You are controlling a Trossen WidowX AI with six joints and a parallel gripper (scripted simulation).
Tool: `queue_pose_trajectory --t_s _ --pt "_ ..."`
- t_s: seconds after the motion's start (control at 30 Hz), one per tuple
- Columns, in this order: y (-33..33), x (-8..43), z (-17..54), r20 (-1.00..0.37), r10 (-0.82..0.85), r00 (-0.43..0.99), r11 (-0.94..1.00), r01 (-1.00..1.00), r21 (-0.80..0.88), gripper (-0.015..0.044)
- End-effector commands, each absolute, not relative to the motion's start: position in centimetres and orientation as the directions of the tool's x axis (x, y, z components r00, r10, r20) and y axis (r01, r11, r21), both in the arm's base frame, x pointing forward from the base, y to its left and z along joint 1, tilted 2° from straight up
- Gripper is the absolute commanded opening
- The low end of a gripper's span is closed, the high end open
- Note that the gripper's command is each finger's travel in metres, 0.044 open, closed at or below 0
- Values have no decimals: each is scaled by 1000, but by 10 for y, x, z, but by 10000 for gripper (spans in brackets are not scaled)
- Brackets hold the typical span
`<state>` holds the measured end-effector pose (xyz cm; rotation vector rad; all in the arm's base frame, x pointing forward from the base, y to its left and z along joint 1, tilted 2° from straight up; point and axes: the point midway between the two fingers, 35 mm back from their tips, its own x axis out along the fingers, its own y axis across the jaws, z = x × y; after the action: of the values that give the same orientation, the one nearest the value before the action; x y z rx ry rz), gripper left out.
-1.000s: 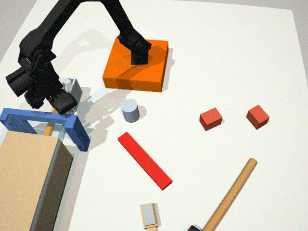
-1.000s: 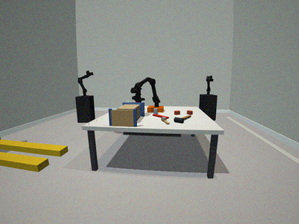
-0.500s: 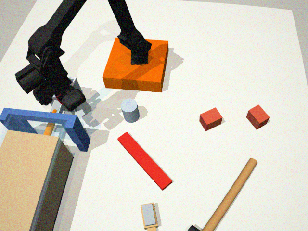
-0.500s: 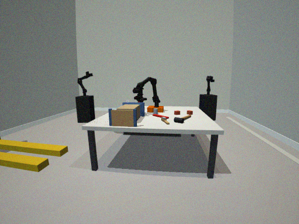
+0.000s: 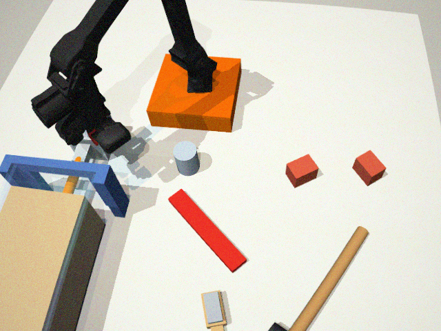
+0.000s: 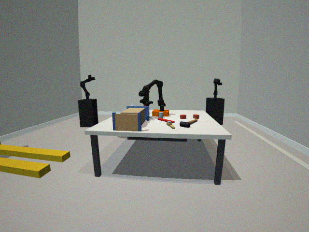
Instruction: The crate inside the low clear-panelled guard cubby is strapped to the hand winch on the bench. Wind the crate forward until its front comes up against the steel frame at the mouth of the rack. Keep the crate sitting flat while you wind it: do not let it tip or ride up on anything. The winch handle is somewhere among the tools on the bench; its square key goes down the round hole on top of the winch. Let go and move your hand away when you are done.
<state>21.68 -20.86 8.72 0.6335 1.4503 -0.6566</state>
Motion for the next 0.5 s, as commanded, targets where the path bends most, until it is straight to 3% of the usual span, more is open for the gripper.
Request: queue_pose_trajectory --t_s 0.0,0.47 --pt "-197 205 88 -1000 0 -4 673 740 -3 0" --pt "-186 186 87 -1000 1 -6 673 740 -4 0"
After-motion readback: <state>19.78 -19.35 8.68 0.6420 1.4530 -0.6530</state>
